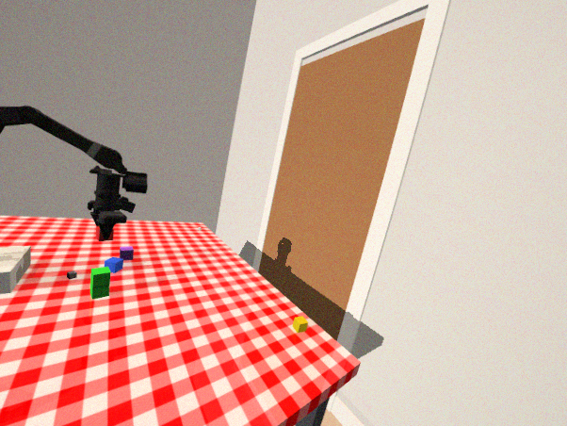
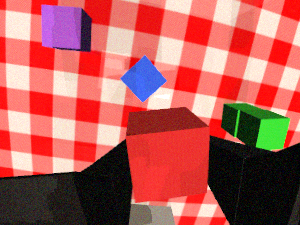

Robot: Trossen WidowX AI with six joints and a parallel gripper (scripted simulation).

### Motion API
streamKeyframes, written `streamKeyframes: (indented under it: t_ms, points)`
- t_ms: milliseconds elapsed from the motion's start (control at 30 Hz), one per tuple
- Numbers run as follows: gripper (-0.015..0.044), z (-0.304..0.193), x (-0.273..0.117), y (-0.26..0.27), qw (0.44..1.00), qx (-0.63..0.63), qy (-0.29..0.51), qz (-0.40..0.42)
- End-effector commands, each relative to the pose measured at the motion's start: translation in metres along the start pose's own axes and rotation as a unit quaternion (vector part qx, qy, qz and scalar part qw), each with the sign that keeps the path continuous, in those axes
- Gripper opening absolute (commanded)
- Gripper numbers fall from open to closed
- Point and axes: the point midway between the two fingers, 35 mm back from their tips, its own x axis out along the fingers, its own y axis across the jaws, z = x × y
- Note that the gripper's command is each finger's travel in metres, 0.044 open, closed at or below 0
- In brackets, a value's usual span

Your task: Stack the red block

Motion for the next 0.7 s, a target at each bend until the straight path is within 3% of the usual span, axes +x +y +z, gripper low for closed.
streamKeyframes:
  t_ms: [0, 667]
  points:
    - [0.0, -0.002, -0.002, -0.024, 1.0, -0.002, -0.002, -0.004]
    - [0.0, -0.035, -0.002, -0.13, 1.0, -0.002, 0.001, -0.009]
